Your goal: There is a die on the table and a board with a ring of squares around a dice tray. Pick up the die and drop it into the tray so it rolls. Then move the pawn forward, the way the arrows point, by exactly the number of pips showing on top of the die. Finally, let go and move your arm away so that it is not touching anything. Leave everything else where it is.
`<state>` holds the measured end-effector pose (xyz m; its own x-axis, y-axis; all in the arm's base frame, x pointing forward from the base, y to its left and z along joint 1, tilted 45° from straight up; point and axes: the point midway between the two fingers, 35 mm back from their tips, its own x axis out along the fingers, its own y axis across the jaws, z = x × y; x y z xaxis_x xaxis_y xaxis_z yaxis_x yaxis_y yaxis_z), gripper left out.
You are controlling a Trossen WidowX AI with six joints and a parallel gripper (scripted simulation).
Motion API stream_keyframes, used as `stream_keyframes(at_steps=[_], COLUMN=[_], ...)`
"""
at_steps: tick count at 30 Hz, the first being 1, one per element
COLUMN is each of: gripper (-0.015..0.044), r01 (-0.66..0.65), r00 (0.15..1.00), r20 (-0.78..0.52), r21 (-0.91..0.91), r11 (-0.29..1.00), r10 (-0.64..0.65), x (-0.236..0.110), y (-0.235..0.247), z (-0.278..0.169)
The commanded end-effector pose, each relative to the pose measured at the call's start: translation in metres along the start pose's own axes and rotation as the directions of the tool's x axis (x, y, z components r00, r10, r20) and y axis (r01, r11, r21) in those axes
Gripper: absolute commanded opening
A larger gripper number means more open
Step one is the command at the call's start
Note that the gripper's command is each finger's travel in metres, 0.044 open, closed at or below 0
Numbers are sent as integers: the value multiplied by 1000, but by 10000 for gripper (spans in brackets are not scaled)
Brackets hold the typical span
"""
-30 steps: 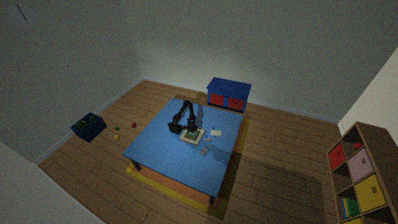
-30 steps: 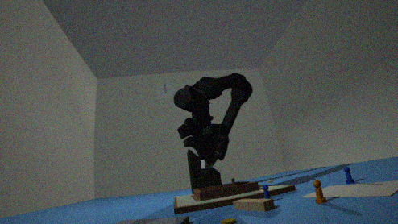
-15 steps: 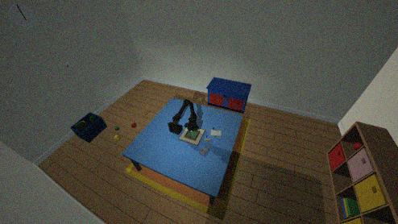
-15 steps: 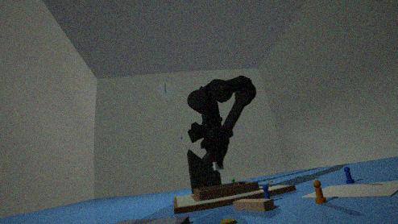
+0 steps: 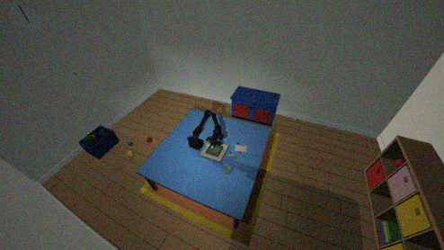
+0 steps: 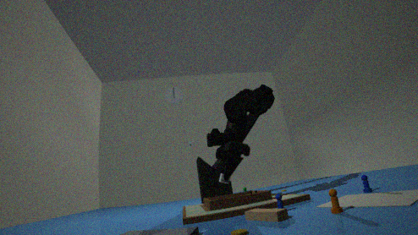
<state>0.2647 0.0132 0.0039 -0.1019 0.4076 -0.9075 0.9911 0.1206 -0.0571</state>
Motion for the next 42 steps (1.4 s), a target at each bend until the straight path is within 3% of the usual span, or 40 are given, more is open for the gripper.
stream_keyframes(at_steps=[1,14,17,22,38,42], gripper=[0,0,0,0,0,105], r01=[7,-105,-108,-108,-116,-116], r00=[993,876,873,873,875,875], r20=[114,476,480,481,475,475], r21=[12,21,20,20,22,22], r11=[1000,994,994,994,993,993], r10=[-8,82,85,86,91,91], x=[2,3,-5,-49,-46,-46], y=[-2,-2,0,6,5,5], z=[1,-1,-2,-13,-13,-13])
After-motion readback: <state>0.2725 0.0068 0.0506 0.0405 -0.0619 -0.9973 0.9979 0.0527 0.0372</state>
